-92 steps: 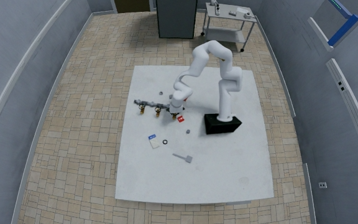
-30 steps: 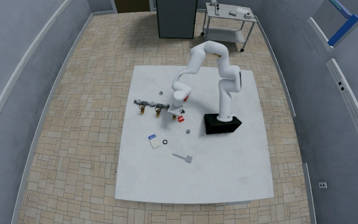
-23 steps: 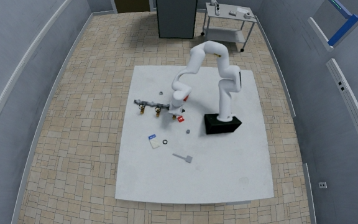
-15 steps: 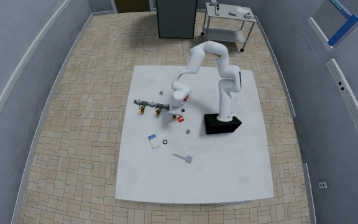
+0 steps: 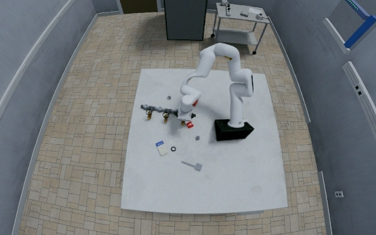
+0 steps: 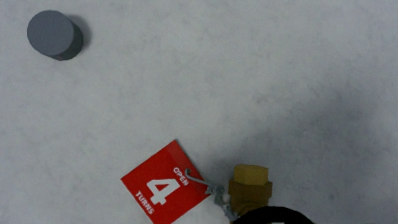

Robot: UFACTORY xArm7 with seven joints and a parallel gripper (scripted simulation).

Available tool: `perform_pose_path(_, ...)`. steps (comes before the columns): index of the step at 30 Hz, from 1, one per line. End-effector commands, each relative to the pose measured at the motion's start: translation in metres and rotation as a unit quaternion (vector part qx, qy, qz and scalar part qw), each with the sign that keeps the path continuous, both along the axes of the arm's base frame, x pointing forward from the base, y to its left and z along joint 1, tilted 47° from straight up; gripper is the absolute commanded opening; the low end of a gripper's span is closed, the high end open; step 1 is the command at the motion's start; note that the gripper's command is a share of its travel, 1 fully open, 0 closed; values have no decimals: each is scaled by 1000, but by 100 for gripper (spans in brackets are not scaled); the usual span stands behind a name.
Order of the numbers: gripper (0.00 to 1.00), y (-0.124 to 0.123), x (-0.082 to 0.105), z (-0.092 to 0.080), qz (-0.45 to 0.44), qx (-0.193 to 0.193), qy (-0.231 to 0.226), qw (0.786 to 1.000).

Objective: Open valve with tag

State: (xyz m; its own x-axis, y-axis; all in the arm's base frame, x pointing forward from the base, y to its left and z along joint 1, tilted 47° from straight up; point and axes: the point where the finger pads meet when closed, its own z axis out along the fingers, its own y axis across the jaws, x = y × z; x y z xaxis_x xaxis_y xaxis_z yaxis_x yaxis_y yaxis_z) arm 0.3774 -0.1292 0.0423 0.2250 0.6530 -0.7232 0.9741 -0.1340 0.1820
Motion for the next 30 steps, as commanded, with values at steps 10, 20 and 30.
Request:
perform_pose_path(10,100,2,2,0,2,1,-1,1000)
perform_pose_path(20,100,2,2,0,-19,2,-25,1000)
perform_pose_path(30,100,2,2,0,-147,7,-167,975)
